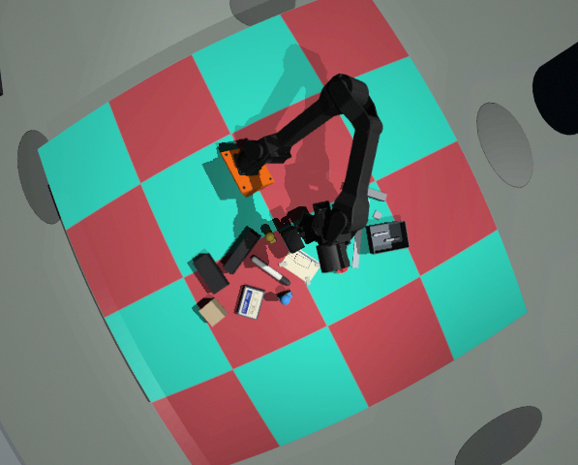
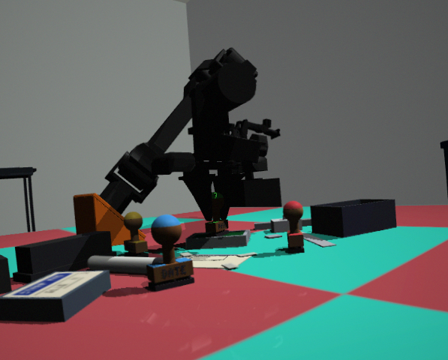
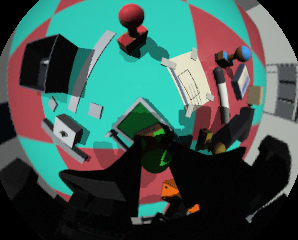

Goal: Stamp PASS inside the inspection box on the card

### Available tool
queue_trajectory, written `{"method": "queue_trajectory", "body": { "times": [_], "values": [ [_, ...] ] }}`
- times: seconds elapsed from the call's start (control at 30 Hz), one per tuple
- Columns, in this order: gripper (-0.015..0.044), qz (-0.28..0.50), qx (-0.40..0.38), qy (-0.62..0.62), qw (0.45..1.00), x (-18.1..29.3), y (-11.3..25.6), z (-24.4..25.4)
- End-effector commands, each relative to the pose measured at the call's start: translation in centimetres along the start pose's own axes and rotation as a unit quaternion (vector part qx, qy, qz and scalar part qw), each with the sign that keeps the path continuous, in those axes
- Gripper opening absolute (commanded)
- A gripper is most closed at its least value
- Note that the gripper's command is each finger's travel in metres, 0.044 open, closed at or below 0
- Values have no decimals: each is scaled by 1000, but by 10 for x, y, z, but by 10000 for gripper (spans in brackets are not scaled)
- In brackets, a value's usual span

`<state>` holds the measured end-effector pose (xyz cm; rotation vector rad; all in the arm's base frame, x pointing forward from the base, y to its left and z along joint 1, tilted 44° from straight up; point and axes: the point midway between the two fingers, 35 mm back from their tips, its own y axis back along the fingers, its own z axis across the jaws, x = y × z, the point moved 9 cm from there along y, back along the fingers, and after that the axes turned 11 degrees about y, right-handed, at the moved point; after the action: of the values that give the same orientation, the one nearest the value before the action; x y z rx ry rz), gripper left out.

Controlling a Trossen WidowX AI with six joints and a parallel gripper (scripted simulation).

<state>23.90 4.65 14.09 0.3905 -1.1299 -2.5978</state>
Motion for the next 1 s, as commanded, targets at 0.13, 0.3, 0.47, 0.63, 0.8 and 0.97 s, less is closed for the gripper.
{"method": "queue_trajectory", "body": {
  "times": [0.13,0.3,0.47,0.63,0.8,0.97],
  "values": [
    [0,-1,-3,-1,1000,0,0,1],
    [0,-1,-3,-1,1000,0,3,1],
    [0,-1,-3,-1,1000,0,5,1],
    [0,-1,-3,-1,1000,0,7,1],
    [0,-1,-2,-1,1000,0,11,0],
    [0,-1,-2,-1,1000,-1,19,0]
  ]
}}
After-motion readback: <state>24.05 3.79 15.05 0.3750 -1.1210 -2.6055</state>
